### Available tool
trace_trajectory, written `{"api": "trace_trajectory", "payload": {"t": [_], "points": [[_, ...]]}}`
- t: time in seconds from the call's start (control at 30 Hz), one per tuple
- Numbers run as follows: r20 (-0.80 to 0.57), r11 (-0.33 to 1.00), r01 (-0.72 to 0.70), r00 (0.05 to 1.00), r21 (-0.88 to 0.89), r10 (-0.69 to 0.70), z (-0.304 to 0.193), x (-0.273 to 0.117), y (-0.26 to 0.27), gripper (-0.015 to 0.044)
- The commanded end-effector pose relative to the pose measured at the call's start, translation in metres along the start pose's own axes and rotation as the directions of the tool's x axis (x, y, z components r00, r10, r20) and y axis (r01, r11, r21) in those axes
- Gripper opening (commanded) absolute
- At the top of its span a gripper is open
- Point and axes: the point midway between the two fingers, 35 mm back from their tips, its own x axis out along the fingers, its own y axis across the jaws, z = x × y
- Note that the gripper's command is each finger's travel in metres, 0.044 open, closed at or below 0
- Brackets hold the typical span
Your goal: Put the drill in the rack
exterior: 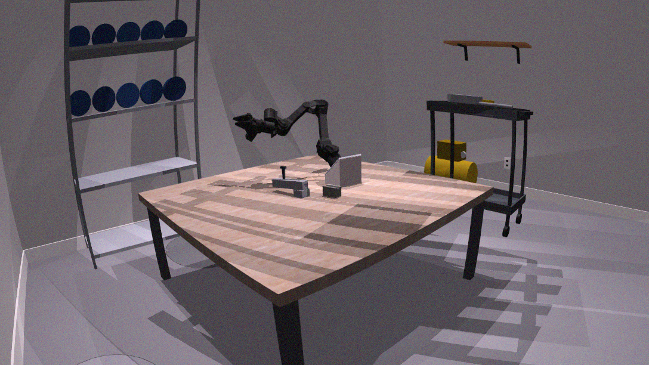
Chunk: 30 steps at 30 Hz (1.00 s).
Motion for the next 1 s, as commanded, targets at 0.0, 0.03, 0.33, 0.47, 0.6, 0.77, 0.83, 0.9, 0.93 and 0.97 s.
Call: {"api": "trace_trajectory", "payload": {"t": [0.0,0.03,0.33,0.47,0.6,0.77,0.83,0.9,0.93,0.97], "points": [[0.000,1.000,0.000,1.000,0.000,0.000,0.000,0.000,0.000,0.0374],[0.000,1.000,0.000,1.000,0.000,0.000,0.000,0.000,0.000,0.0348],[0.071,0.996,0.078,0.995,-0.050,-0.074,0.012,0.008,-0.021,0.0111],[0.248,0.923,0.338,0.925,-0.187,-0.288,0.038,0.016,-0.083,0.0006],[0.402,0.717,0.621,0.772,-0.315,-0.492,0.056,0.005,-0.147,0.0000],[0.537,0.355,0.834,0.546,-0.423,-0.644,0.066,-0.024,-0.202,0.0000],[0.582,0.184,0.871,0.448,-0.455,-0.679,0.068,-0.039,-0.220,0.0000],[0.627,-0.001,0.876,0.344,-0.481,-0.699,0.070,-0.055,-0.235,0.0000],[0.649,-0.098,0.865,0.290,-0.492,-0.704,0.070,-0.064,-0.241,0.0000],[0.670,-0.197,0.842,0.235,-0.502,-0.704,0.070,-0.073,-0.247,0.0000]]}}
